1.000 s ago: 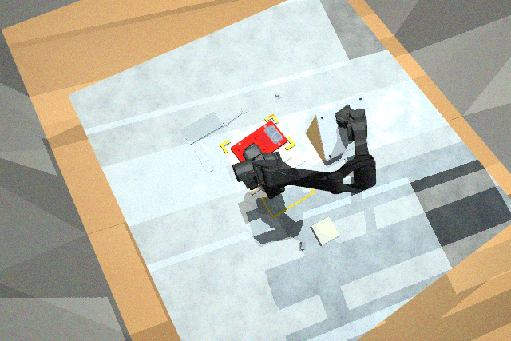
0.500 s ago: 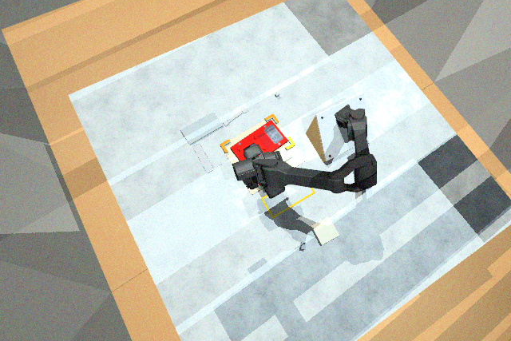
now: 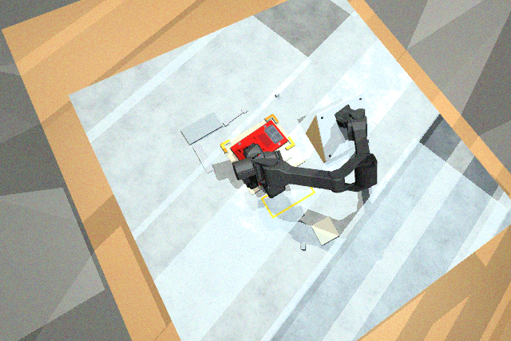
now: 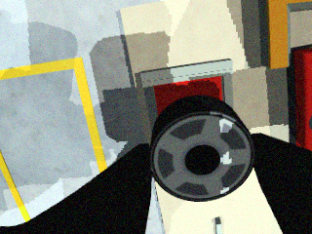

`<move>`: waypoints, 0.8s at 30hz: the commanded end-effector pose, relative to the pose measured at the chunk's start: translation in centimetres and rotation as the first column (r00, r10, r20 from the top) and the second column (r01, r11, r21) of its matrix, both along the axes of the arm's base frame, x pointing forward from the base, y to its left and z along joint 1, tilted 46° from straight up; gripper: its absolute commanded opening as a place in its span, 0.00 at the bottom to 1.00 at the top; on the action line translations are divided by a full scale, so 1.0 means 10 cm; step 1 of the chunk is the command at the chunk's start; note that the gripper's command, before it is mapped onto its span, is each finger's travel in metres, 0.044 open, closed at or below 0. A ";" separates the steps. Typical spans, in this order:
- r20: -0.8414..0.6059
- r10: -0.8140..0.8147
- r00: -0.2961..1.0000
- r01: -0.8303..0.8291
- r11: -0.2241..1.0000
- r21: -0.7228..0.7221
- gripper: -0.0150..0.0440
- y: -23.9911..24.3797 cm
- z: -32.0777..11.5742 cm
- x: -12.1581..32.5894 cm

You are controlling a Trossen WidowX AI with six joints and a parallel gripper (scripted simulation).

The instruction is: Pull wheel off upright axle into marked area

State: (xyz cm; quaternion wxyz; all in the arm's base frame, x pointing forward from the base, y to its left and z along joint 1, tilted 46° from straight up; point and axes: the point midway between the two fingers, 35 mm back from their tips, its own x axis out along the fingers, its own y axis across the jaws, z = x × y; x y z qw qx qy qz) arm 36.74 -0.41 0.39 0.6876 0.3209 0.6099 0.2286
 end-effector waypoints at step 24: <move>0.004 -0.004 1.000 0.004 1.000 -0.002 0.25 -0.09 0.07 -0.01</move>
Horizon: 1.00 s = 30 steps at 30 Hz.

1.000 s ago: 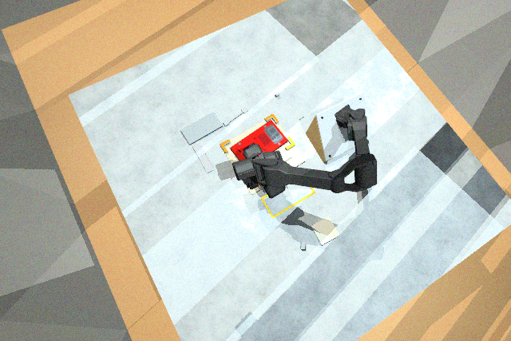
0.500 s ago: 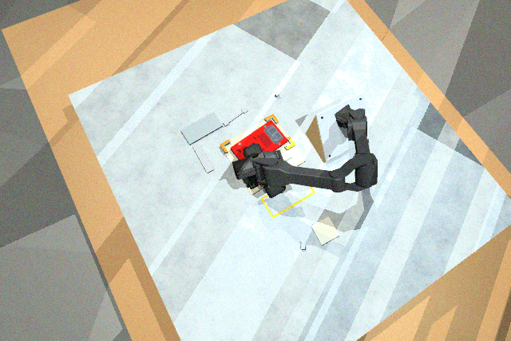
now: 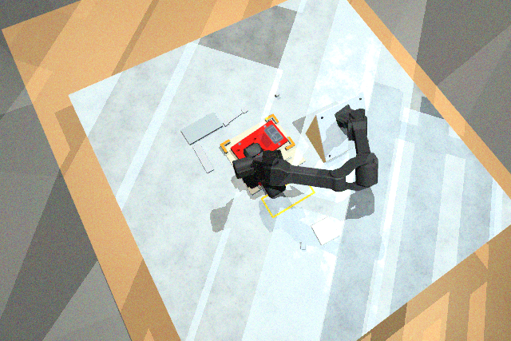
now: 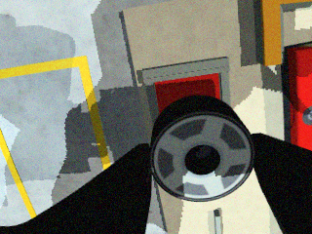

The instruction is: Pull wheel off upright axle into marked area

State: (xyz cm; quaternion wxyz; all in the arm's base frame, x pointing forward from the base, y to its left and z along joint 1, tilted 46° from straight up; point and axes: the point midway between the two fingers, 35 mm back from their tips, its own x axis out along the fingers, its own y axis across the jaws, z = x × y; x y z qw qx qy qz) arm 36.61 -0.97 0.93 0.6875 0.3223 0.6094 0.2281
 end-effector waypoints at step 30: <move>0.005 -0.004 1.000 0.004 1.000 -0.003 0.25 -0.10 0.09 -0.01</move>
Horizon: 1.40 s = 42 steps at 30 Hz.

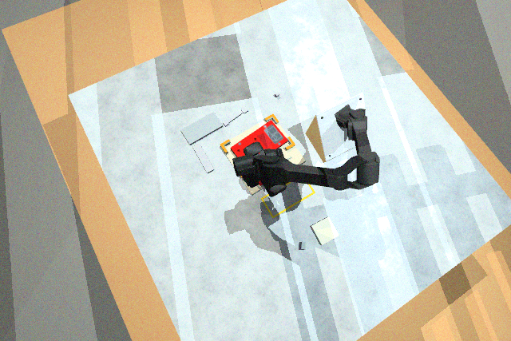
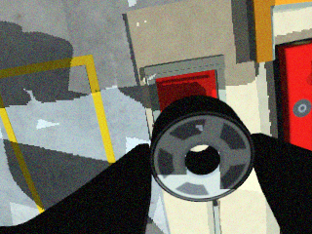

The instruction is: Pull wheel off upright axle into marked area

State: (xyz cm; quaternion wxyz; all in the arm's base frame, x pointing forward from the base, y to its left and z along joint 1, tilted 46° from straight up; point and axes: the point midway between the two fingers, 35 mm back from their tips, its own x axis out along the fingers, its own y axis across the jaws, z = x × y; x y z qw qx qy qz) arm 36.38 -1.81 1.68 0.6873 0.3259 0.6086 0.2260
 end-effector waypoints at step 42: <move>0.003 0.003 1.000 -0.003 1.000 -0.001 0.25 0.56 0.94 -0.54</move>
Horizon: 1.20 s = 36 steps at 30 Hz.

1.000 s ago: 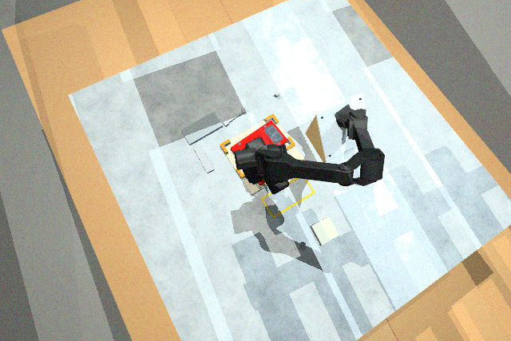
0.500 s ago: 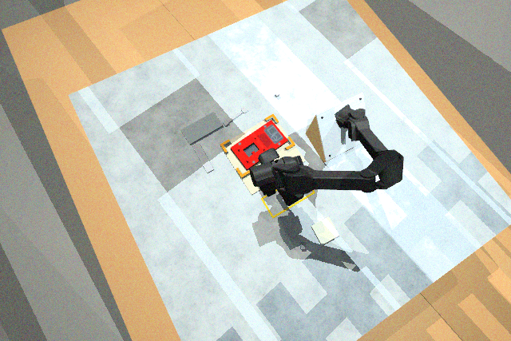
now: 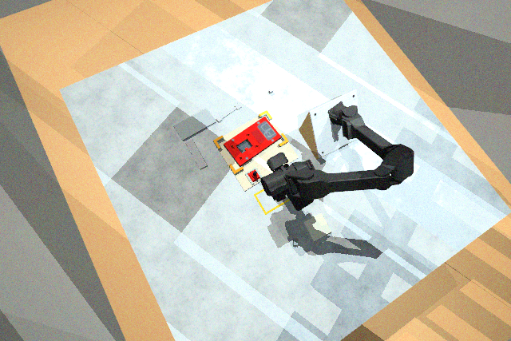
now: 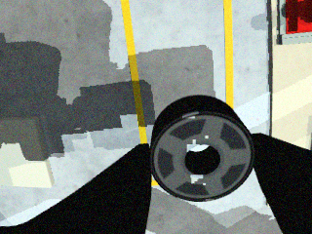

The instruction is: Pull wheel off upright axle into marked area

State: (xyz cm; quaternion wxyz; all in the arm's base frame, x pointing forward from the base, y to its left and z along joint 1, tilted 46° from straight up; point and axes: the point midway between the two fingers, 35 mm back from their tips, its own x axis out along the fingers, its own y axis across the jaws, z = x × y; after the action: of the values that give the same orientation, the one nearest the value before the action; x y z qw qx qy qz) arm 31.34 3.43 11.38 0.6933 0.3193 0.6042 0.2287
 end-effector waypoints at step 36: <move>-0.007 0.004 1.000 -0.004 1.000 0.013 0.57 0.75 -0.68 0.13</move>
State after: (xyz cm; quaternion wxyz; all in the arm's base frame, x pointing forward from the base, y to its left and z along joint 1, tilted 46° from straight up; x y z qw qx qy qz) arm 32.67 10.93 4.54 0.6888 0.3238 0.6056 0.2322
